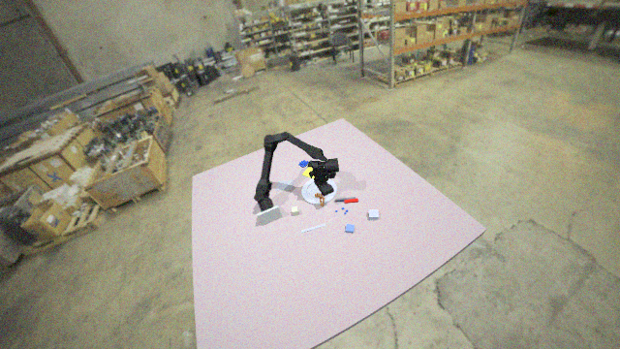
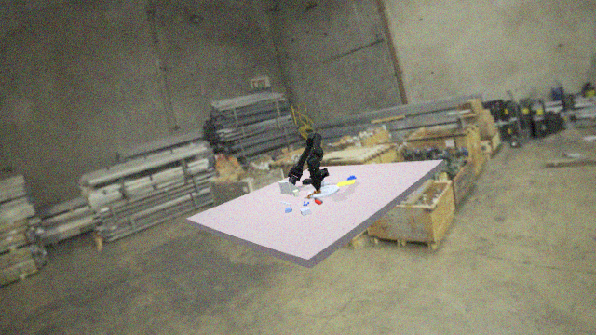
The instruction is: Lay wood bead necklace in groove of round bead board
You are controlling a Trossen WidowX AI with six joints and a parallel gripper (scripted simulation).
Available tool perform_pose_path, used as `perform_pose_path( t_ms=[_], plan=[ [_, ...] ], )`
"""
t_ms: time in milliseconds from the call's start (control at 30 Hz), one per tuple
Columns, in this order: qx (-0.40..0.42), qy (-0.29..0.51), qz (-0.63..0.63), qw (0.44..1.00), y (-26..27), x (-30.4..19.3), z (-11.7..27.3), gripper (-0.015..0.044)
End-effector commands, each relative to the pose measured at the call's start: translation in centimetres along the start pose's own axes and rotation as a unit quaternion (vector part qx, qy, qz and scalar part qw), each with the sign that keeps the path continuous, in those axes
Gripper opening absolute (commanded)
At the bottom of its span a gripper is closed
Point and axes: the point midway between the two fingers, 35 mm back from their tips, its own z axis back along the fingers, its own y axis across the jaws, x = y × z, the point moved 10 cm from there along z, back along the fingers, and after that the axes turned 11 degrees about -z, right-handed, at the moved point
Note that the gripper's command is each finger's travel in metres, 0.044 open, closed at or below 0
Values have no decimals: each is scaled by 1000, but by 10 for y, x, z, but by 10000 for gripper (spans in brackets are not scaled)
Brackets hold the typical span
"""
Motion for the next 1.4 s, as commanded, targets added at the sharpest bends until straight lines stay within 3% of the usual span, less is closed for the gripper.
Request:
perform_pose_path(
  t_ms=[0, 900, 1367],
  plan=[
    [3, 7, -2, 1000, 1, -2, -7, 0],
    [3, 7, -2, 1000, 1, -2, -7, 0],
    [1, 2, 0, 1000, 0, -1, -1, 368]
  ],
)
